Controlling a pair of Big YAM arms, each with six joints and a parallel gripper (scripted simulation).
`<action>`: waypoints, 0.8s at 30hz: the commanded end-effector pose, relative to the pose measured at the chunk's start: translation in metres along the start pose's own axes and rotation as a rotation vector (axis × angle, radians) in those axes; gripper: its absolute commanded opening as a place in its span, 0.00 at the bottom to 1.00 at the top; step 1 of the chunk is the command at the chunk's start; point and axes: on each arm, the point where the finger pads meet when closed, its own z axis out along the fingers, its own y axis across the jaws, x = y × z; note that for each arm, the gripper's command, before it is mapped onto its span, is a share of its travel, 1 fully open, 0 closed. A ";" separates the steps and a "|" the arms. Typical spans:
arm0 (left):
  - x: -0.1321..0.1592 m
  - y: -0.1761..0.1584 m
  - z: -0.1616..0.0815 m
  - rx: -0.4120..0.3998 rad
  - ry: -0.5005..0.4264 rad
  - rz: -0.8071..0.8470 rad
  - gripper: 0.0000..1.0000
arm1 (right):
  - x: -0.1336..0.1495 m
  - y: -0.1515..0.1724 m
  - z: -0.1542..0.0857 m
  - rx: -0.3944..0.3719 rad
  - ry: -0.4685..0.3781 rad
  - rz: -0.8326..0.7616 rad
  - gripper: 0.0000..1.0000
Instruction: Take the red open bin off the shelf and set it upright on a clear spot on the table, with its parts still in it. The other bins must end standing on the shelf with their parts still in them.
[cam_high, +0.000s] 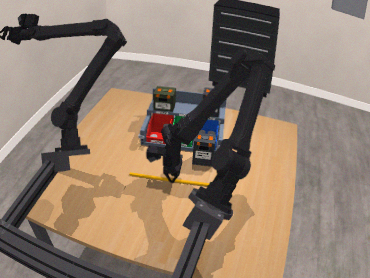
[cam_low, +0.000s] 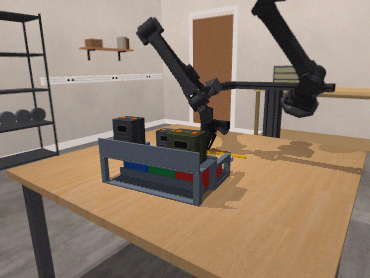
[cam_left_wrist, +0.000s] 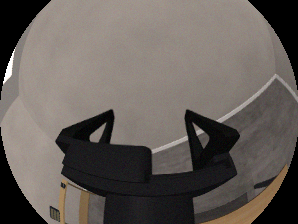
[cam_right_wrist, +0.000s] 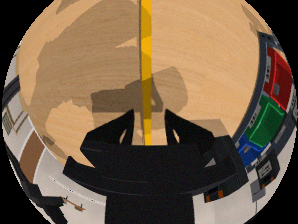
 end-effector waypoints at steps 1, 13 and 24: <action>-0.040 0.005 -0.004 -0.008 -0.051 -0.005 1.00 | -0.002 0.002 0.000 -0.013 0.001 -0.021 0.43; -0.040 0.005 -0.004 -0.008 -0.051 -0.005 1.00 | -0.003 0.000 0.000 -0.009 -0.001 -0.019 0.43; -0.040 0.005 -0.004 -0.008 -0.051 -0.005 1.00 | -0.004 0.000 -0.021 0.006 -0.007 -0.009 0.43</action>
